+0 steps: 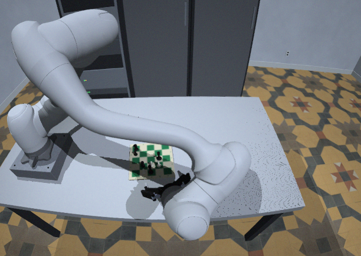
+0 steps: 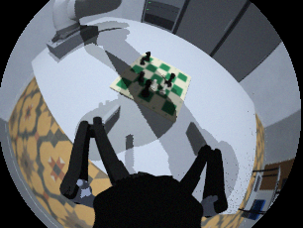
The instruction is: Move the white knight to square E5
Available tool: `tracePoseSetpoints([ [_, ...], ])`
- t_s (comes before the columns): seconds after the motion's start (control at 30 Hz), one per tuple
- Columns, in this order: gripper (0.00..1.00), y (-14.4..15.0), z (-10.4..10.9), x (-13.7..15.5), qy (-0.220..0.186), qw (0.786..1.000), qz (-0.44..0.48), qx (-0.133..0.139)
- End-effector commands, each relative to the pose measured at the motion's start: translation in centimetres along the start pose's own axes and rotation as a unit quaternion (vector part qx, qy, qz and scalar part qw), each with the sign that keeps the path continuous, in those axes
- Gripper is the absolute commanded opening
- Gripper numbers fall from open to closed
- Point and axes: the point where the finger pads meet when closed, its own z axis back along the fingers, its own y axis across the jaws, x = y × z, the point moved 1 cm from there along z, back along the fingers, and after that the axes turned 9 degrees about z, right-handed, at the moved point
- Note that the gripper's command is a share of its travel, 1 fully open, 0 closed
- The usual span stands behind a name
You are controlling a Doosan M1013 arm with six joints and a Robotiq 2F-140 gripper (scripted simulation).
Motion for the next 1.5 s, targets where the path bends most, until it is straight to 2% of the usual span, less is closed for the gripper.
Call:
tracePoseSetpoints([
  [0.0, 1.0, -0.51, -2.35, 1.3, 0.08, 0.99, -0.088, 0.072],
  [0.13, 1.0, -0.54, -2.51, 1.42, 0.09, 0.988, -0.099, 0.081],
  [1.47, 1.0, -0.54, -2.51, 1.42, 0.09, 0.988, -0.099, 0.081],
])
